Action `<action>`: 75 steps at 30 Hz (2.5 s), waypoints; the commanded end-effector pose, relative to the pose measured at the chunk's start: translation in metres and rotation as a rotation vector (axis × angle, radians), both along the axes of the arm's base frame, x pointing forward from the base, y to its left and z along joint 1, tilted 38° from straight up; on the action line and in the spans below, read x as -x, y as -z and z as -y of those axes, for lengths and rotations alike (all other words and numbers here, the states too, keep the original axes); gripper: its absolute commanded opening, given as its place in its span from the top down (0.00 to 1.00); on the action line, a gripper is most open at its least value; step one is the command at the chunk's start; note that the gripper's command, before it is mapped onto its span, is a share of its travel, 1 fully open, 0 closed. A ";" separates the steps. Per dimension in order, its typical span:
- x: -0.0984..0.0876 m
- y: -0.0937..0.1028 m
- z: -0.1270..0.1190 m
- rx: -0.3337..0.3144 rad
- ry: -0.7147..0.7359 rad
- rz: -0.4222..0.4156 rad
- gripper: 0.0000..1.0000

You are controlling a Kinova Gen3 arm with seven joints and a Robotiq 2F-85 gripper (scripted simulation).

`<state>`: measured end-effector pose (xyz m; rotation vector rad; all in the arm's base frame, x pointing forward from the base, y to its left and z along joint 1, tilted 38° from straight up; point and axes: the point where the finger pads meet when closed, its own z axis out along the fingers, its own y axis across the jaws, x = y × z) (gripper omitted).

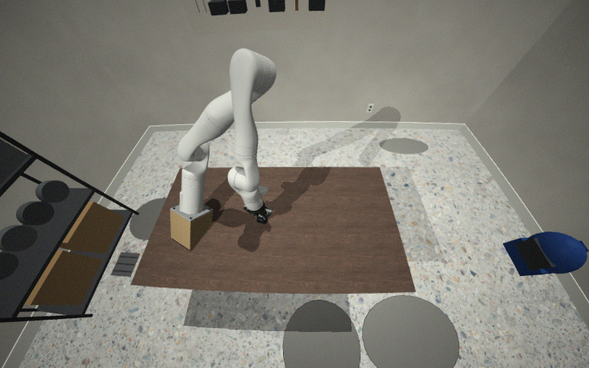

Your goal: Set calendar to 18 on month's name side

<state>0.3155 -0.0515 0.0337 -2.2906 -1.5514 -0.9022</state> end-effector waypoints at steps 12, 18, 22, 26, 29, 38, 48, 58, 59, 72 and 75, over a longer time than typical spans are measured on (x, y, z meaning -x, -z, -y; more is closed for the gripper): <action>-0.002 0.004 -0.003 -0.001 0.000 -0.001 0.72; -0.002 0.006 -0.004 -0.001 0.000 -0.001 0.72; -0.003 0.006 -0.004 -0.001 0.000 -0.001 0.72; -0.003 0.007 -0.004 -0.001 0.000 -0.001 0.72; -0.003 0.007 -0.004 -0.001 0.000 -0.001 0.72; -0.003 0.007 -0.004 -0.001 0.000 -0.001 0.72; -0.003 0.007 -0.004 -0.001 0.000 -0.001 0.72; -0.003 0.007 -0.004 -0.001 0.000 -0.001 0.72; -0.003 0.007 -0.004 -0.001 0.000 -0.001 0.72; -0.003 0.007 -0.004 -0.001 0.000 -0.001 0.72; -0.003 0.007 -0.004 -0.001 0.000 -0.001 0.72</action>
